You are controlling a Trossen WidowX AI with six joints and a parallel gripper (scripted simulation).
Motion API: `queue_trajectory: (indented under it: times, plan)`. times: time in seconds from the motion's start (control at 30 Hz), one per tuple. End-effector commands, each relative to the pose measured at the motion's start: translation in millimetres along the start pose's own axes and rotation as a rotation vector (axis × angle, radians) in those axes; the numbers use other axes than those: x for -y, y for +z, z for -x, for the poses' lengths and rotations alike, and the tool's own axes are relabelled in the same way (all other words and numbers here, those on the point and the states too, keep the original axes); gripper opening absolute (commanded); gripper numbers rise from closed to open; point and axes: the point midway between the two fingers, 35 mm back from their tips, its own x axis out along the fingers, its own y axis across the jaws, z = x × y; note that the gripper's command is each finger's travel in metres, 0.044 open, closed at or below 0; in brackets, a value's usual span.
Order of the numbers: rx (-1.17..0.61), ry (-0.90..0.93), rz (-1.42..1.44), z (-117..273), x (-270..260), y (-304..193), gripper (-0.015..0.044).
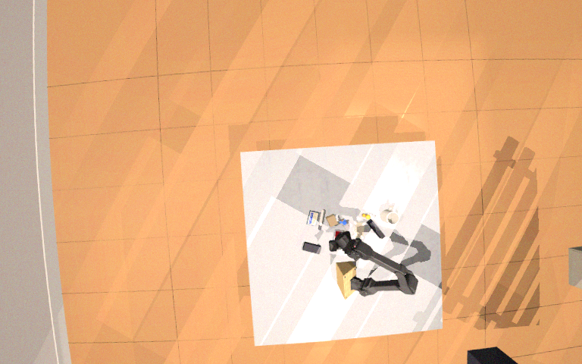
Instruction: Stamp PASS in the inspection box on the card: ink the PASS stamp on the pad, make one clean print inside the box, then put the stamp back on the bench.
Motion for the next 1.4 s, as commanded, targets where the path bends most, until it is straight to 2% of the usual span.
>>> queue_trajectory:
  times: [0.0,0.27,1.37]
  plan:
    - [0.008,0.01,-0.011,10.0,-0.8,2.3,0.0]
    - [0.008,0.012,-0.062,14.4,3.3,4.6,0.0]
    - [0.017,0.02,-1.192,15.7,109.1,44.9,0.0]
